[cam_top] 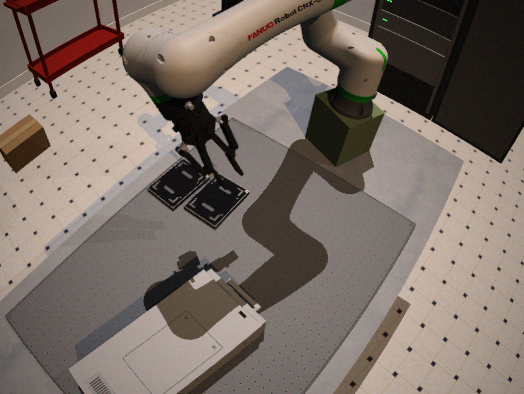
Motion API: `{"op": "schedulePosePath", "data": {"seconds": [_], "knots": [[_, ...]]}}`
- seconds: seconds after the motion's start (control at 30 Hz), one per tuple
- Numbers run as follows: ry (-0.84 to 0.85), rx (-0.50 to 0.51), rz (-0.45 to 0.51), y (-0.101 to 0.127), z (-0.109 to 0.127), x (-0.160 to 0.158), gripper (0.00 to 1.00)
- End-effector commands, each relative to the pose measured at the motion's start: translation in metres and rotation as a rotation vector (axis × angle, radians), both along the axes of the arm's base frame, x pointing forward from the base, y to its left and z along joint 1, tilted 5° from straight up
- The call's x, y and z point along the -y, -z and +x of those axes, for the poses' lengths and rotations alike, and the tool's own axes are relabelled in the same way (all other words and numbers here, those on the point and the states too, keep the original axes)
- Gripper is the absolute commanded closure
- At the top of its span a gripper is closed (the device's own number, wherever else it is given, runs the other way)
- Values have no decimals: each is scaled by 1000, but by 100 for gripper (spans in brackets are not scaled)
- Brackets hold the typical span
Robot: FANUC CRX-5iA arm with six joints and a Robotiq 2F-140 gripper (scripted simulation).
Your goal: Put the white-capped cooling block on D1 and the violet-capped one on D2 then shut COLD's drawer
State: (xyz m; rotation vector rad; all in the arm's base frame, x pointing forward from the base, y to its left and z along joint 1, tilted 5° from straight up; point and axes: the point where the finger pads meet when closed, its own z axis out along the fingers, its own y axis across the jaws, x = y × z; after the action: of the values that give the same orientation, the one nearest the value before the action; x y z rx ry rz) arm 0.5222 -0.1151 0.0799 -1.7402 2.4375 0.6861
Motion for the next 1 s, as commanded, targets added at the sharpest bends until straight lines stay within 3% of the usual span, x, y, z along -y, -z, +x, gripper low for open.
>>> {"op": "schedulePosePath", "data": {"seconds": [0.0, 0.97], "knots": [[-59, 39, -5, -3, -3, -4, 65], [-720, 320, -37, -15, -40, -41, 65]]}}
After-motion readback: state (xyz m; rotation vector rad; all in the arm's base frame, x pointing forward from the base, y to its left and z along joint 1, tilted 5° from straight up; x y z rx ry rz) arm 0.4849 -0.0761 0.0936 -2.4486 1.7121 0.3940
